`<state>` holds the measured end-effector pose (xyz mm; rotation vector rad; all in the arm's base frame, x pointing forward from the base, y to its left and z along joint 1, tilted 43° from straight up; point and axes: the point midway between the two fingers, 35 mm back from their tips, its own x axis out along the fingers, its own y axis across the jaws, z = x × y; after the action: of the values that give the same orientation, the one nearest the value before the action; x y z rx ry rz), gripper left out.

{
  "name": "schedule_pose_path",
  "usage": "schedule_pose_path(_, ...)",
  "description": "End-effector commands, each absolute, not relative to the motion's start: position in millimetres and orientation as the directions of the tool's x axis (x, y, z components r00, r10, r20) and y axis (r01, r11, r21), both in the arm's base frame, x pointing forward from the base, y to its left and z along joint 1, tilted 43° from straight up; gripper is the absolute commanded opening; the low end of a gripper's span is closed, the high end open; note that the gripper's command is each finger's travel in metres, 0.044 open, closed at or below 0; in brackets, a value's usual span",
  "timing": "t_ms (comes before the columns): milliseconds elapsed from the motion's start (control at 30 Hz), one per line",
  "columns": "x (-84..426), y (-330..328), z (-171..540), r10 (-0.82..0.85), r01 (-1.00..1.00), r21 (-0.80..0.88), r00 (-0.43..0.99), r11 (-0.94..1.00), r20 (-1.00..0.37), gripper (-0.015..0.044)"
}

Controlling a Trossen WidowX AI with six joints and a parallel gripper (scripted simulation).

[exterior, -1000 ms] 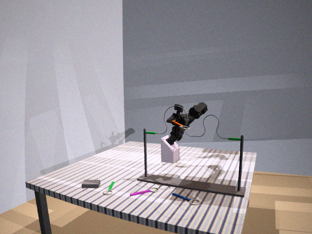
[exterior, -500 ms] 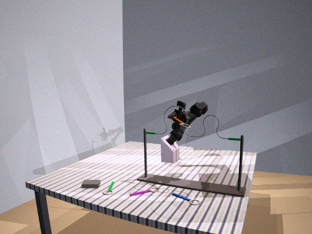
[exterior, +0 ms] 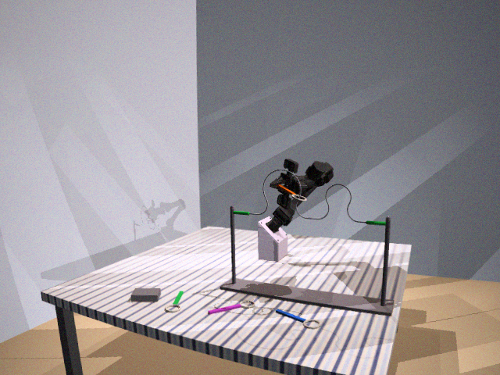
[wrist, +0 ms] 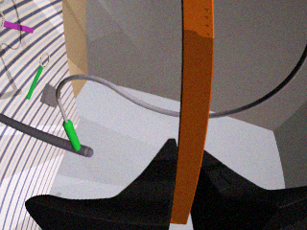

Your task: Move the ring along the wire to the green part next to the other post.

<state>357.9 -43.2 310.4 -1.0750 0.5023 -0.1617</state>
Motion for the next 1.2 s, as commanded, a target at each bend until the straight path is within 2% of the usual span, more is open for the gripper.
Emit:
schedule_pose_path(0, 358, -44, 313, -0.354, -0.107, -0.851, 0.878, 0.513, -0.324, -0.015)
schedule_pose_path(1167, 358, -32, 299, -0.171, -0.115, -0.538, 0.875, 0.835, -0.452, -0.015)
